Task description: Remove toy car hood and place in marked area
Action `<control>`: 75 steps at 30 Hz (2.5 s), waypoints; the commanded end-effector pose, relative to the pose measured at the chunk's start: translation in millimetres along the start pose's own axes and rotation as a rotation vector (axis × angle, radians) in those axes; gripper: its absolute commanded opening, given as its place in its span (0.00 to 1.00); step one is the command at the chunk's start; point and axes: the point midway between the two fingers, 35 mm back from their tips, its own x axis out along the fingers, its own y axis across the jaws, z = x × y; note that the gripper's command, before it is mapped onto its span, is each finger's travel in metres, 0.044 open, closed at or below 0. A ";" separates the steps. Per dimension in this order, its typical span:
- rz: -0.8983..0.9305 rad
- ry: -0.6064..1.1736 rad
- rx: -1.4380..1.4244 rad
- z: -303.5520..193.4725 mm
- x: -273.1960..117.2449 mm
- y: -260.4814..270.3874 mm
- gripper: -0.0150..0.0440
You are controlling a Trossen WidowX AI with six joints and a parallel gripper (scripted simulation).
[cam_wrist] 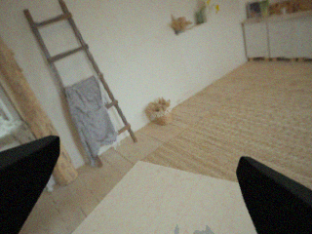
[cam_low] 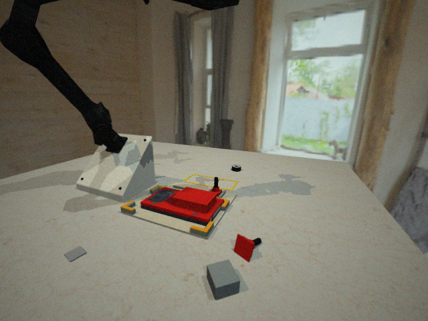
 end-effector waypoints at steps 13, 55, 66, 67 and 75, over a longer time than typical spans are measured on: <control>-0.363 0.527 0.119 -150.2 41.0 -115.4 1.00; -0.774 1.251 0.200 -342.4 -36.7 -238.8 1.00; -0.773 1.251 0.200 -349.4 -36.1 -242.4 1.00; -0.773 1.251 0.200 -350.0 -36.0 -242.8 1.00; -0.774 1.251 0.200 -355.1 -35.8 -245.4 1.00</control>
